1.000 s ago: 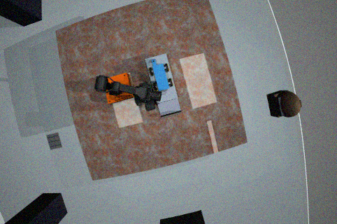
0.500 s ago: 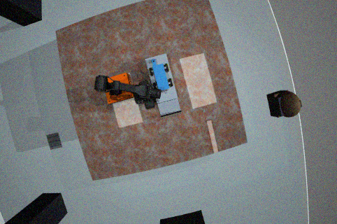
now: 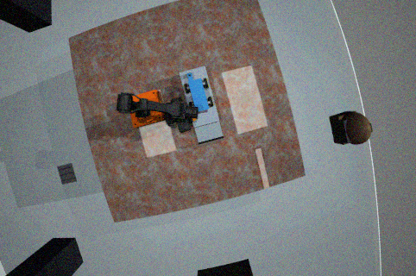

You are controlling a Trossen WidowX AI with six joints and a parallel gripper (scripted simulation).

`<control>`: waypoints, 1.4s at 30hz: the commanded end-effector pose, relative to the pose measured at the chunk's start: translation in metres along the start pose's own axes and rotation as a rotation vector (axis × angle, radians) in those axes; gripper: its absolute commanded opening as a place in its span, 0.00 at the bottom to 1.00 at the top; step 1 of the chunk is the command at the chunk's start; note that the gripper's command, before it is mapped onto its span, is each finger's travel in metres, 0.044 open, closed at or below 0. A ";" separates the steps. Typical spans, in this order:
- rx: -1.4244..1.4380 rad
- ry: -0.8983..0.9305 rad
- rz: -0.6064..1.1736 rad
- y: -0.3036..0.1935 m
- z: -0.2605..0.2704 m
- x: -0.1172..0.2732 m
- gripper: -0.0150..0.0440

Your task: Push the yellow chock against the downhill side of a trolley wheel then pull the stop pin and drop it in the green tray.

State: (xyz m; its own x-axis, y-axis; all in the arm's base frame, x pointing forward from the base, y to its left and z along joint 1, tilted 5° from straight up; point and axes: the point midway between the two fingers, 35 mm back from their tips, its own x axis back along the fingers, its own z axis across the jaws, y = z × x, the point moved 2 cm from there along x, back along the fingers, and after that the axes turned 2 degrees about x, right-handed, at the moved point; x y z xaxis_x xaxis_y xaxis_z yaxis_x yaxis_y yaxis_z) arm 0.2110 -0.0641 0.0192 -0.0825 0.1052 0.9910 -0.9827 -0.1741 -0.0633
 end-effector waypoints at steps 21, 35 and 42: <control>-0.003 0.003 0.000 -0.001 -0.015 -0.007 0.58; 0.000 -0.001 0.002 -0.001 -0.020 -0.010 0.67; 0.000 -0.001 0.002 -0.001 -0.020 -0.010 0.83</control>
State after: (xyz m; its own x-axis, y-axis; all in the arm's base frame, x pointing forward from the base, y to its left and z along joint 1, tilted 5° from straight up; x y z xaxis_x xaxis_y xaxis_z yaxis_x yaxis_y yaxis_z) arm 0.2091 -0.0451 0.0063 -0.0838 0.1042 0.9910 -0.9826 -0.1742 -0.0647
